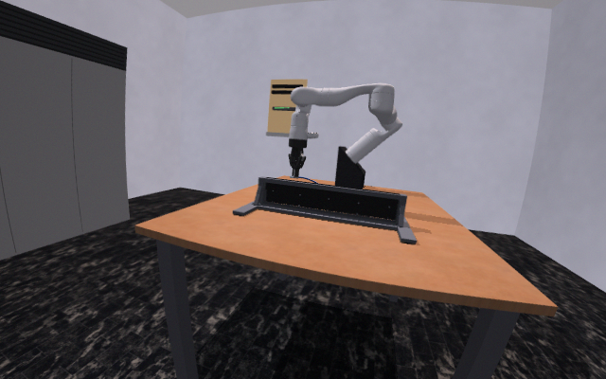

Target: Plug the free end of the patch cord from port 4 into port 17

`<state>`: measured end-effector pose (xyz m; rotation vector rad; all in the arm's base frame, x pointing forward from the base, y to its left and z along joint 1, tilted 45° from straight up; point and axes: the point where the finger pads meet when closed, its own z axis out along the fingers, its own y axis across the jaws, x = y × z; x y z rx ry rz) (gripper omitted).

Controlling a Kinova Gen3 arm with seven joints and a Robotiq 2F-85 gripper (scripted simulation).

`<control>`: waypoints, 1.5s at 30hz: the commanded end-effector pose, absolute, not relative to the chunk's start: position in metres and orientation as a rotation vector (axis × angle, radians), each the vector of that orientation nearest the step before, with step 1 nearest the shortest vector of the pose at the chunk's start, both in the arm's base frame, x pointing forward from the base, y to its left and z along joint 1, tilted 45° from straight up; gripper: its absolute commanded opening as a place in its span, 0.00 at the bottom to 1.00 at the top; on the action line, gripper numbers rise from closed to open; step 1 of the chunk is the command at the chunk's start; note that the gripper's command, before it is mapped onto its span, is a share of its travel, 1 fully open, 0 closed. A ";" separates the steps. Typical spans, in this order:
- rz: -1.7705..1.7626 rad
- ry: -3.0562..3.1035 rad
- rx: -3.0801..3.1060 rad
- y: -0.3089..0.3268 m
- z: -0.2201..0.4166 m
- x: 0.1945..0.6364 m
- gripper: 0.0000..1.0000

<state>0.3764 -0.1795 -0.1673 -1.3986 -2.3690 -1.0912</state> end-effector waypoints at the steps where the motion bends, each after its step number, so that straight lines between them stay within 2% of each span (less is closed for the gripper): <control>1: -1.110 -2.406 -1.346 -0.175 -0.160 0.382 0.00; 45: -1.194 -2.765 -0.855 -0.162 -0.116 0.428 0.00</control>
